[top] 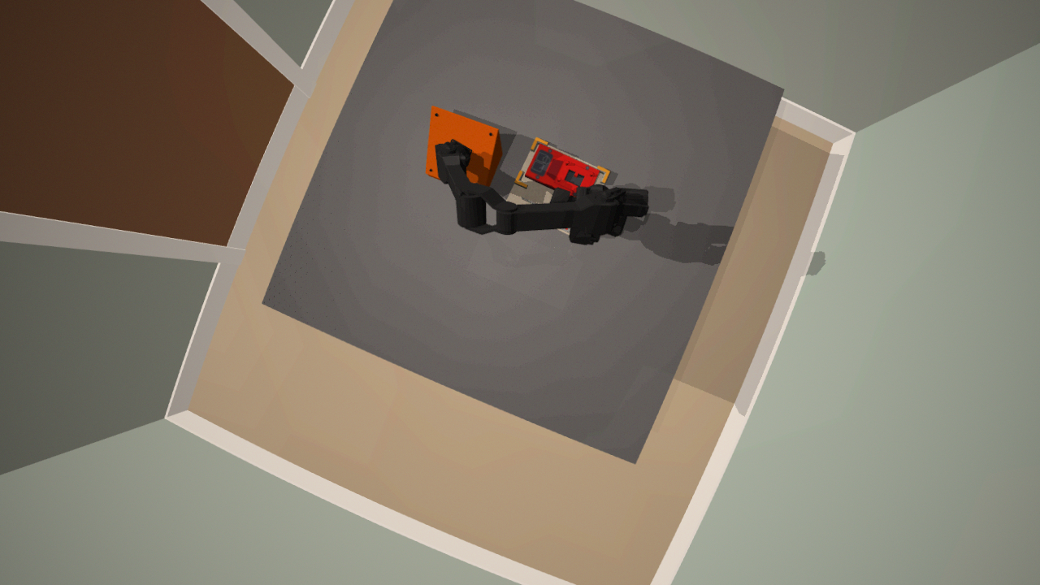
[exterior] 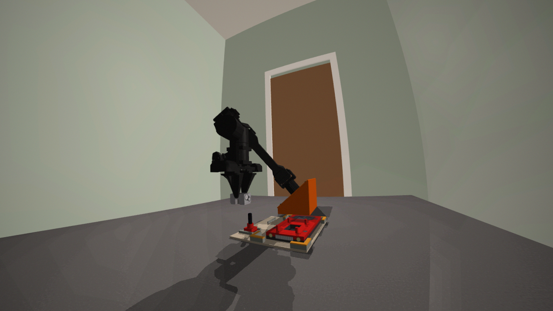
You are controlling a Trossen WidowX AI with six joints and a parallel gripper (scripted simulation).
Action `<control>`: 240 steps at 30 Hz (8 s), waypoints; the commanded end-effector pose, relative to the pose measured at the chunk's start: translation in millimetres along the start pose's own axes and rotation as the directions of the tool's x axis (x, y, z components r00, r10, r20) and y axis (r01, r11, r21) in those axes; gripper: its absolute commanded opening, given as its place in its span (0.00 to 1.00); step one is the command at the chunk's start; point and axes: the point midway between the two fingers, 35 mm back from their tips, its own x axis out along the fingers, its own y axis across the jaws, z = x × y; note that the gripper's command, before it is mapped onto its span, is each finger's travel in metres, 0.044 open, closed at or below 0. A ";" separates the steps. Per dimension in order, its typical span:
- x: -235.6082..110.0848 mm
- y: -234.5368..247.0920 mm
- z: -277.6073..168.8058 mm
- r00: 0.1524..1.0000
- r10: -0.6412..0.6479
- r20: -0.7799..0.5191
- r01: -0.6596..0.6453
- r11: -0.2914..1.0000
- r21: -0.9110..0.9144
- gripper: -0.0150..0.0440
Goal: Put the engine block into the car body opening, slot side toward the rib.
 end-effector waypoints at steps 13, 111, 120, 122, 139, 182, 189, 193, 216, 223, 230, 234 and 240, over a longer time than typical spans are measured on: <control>16.3 -9.4 -51.8 1.000 0.002 -0.007 -0.005 0.879 -0.477 0.25; 57.1 -51.9 -141.2 1.000 0.000 0.000 0.000 0.086 -0.996 0.52; 59.2 -51.9 -141.2 1.000 0.000 0.000 0.000 0.090 -0.996 0.52; 59.7 -51.8 -141.2 1.000 0.000 0.000 0.000 0.091 -0.996 0.52; 63.7 -51.7 -141.2 1.000 0.000 0.000 0.000 0.091 -0.996 0.52; 73.8 -51.6 -141.1 1.000 0.000 0.001 0.001 0.091 -0.996 0.52; 75.5 -51.6 -141.1 1.000 0.000 0.001 0.001 0.091 -0.996 0.52; 76.4 -51.6 -141.1 1.000 0.000 0.001 0.001 0.091 -0.996 0.52; 77.8 -52.5 -141.3 1.000 -0.003 -0.001 -0.001 0.094 -0.996 0.92; 77.8 -52.5 -141.3 1.000 -0.003 -0.001 -0.001 0.094 -0.996 1.00; 77.8 -52.5 -141.3 1.000 -0.003 -0.001 -0.001 0.094 -0.996 1.00; 77.8 -52.5 -141.3 1.000 -0.003 -0.001 -0.001 0.094 -0.996 1.00; 77.8 -52.5 -141.3 1.000 -0.003 -0.001 -0.001 0.094 -0.996 1.00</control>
